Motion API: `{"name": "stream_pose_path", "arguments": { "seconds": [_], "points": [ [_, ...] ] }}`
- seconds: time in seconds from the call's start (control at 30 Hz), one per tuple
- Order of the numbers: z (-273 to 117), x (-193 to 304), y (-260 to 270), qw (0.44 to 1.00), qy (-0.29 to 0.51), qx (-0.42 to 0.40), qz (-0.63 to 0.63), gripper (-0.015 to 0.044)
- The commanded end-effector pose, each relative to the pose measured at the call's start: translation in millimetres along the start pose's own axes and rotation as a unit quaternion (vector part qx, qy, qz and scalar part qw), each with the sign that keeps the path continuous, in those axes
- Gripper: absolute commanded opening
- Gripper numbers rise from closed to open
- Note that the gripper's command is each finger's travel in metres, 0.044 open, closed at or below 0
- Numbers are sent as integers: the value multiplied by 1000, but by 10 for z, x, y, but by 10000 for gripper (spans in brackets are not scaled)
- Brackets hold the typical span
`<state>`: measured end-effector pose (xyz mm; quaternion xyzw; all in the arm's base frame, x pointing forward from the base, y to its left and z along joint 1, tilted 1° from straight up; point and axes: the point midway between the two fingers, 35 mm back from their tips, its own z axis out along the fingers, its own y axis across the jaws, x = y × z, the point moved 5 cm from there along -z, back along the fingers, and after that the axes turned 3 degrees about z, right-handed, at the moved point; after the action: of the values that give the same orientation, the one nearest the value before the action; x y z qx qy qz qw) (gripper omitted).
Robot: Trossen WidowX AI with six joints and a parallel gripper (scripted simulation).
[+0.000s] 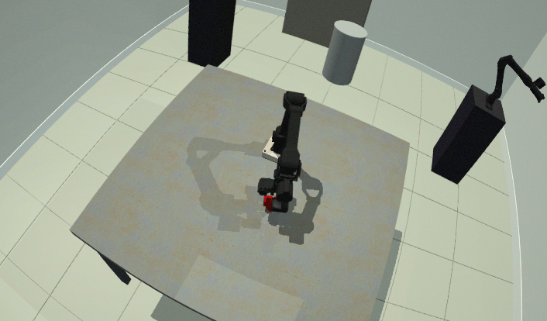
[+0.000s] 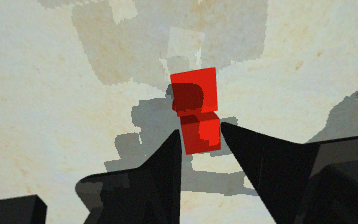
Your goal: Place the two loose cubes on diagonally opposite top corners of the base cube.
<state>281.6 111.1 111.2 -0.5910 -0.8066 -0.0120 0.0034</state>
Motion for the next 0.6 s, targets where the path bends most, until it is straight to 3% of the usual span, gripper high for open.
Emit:
{"name": "stream_pose_path", "arguments": {
  "seconds": [0.0,0.57],
  "points": [
    [-80,0,5,1000,0,-2,0,205],
    [-297,0,5,1000,0,-2,0,205]
  ]
}}
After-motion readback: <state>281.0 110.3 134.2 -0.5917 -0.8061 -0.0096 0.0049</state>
